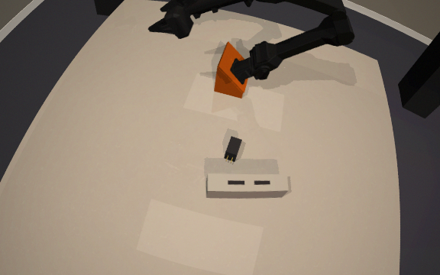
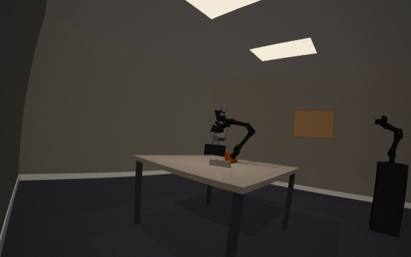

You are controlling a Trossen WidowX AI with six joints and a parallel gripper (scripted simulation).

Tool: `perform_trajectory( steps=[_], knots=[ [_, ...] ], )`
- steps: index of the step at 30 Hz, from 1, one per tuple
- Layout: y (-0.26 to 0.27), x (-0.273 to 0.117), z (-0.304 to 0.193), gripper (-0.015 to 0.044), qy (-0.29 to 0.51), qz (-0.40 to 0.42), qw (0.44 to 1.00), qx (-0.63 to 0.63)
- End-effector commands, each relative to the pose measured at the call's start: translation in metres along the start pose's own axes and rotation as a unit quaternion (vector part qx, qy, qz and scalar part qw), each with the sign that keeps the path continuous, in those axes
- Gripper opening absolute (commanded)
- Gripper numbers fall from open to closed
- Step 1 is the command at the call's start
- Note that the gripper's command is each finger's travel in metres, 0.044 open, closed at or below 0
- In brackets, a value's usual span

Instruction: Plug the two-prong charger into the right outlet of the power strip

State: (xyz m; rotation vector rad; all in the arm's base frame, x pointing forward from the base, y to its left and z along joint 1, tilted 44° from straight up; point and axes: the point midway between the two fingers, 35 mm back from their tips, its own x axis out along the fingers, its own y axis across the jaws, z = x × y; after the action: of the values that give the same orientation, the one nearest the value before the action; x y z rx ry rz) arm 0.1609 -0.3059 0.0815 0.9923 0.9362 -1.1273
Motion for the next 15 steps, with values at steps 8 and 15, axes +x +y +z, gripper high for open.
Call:
perform_trajectory(
  steps=[8, 15],
  knots=[
    [0.042, 0.011, -0.052, 0.044, 0.092, 0.046, 0.986, -0.133],
    [0.066, 0.011, -0.087, 0.044, 0.145, 0.079, 0.963, -0.214]
  ],
)
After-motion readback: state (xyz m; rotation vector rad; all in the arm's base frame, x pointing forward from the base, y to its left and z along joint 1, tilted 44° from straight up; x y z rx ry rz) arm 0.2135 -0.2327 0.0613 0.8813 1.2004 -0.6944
